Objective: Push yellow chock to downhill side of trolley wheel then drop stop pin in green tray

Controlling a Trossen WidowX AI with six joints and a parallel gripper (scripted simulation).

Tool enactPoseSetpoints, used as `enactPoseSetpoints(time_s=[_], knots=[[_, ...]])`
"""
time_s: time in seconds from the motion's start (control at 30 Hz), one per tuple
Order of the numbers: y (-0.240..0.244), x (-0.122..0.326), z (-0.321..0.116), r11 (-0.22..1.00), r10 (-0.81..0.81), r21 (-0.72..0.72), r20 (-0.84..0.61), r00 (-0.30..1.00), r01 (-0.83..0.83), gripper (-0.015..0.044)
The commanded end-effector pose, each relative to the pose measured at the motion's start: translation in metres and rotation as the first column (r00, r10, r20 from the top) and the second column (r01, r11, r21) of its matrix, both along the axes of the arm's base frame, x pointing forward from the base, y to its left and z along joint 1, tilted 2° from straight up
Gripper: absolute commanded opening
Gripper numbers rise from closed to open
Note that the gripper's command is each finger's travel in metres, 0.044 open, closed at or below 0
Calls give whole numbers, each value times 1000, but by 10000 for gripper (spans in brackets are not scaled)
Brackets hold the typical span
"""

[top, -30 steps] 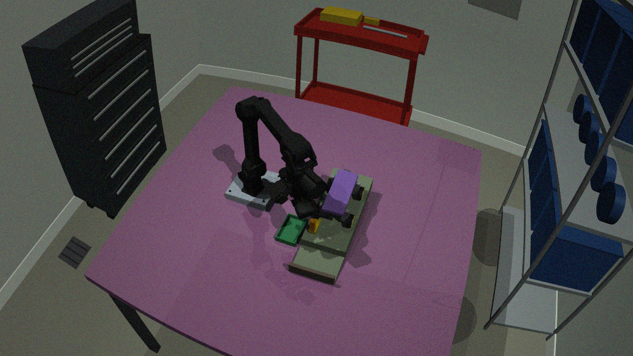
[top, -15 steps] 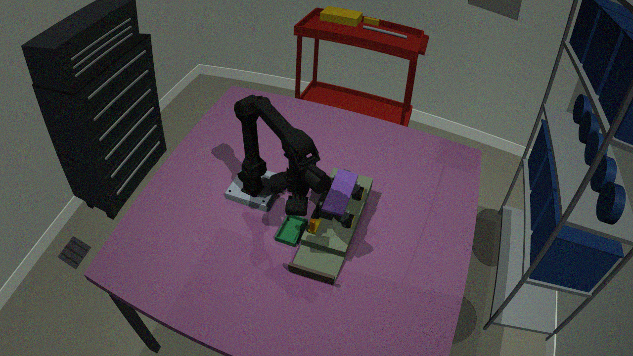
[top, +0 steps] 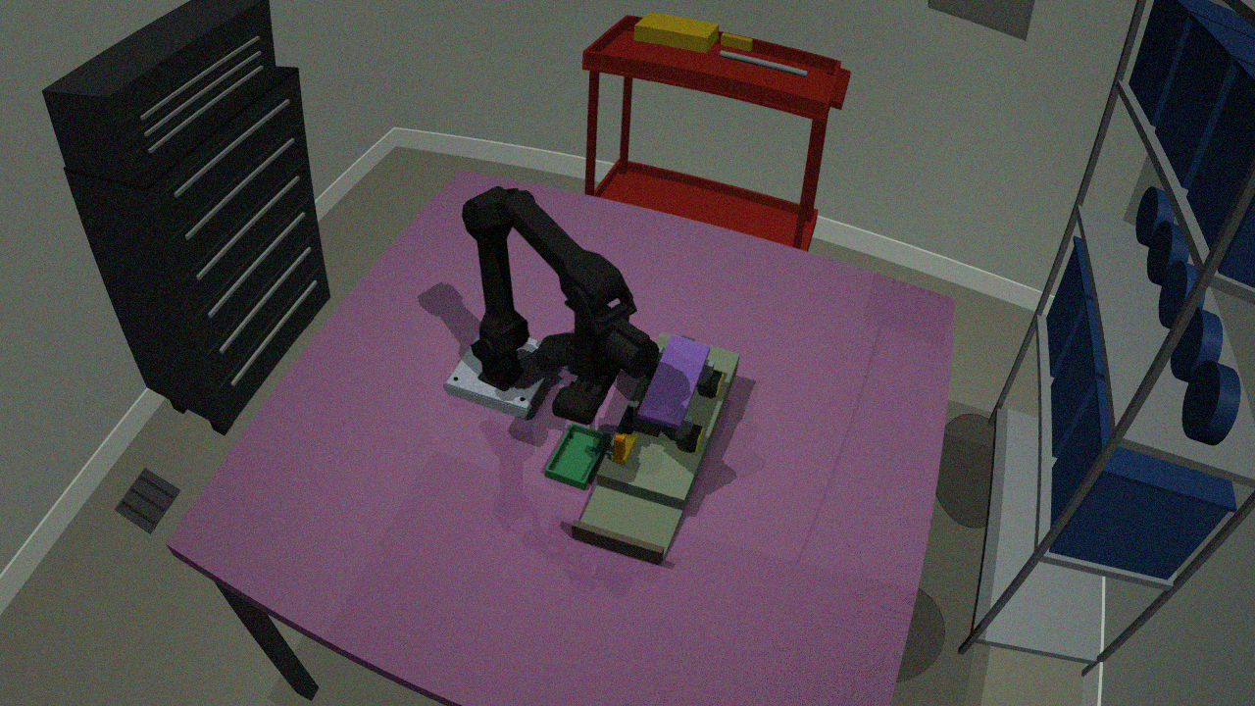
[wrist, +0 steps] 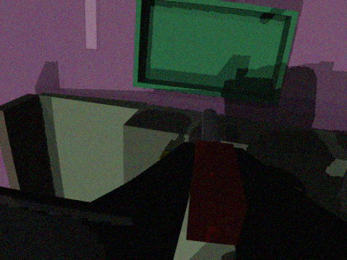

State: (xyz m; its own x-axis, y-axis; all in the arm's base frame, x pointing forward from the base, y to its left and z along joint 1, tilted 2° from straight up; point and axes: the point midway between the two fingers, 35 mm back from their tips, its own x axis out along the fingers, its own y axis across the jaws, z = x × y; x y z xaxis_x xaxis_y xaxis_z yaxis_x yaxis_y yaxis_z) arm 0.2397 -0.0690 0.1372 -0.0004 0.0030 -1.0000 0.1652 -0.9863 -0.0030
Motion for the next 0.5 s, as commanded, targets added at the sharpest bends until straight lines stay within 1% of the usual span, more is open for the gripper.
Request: enactPoseSetpoints(time_s=[0.0, 0.23, 0.4, 0.47], knots=[[-1, -6, -5, 1000, -10, -4, -6, 1000, 10, 0], [-4, -23, -19, 1000, -13, -4, -8, 1000, 13, 0], [-4, -25, -21, 1000, -14, -8, -8, 1000, 13, 0], [-5, -25, -24, 999, -13, -36, -6, 1000, 13, 0]])
